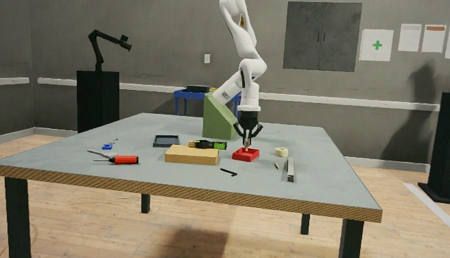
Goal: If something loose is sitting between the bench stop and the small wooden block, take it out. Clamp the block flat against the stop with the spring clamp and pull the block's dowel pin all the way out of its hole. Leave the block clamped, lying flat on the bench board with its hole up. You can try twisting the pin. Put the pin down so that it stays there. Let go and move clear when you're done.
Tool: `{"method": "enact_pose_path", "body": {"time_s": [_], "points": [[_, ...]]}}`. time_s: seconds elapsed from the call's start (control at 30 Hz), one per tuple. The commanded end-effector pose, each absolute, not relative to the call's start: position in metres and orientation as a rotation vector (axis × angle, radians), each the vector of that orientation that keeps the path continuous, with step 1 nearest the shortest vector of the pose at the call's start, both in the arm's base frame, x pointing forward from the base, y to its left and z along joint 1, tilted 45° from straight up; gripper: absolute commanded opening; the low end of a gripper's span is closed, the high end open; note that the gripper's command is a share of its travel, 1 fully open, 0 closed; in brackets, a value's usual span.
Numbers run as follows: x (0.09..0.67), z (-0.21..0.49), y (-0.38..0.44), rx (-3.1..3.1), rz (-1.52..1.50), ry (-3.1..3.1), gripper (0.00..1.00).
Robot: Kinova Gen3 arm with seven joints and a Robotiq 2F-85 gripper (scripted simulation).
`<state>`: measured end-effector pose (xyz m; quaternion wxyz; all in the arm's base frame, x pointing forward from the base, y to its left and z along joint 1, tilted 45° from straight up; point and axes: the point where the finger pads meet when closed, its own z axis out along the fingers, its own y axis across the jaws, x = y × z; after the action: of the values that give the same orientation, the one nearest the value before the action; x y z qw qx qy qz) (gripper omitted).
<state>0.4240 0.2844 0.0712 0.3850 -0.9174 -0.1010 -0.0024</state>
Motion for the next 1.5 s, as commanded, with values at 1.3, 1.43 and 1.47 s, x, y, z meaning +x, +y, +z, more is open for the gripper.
{"method": "enact_pose_path", "body": {"time_s": [1.3, 1.43, 1.47], "points": [[0.424, 0.055, 0.300, -2.338, -0.008, -0.256, 0.10], [0.424, 0.055, 0.300, -2.338, -0.008, -0.256, 0.10], [0.424, 0.055, 0.300, -2.338, -0.008, -0.256, 0.10]]}}
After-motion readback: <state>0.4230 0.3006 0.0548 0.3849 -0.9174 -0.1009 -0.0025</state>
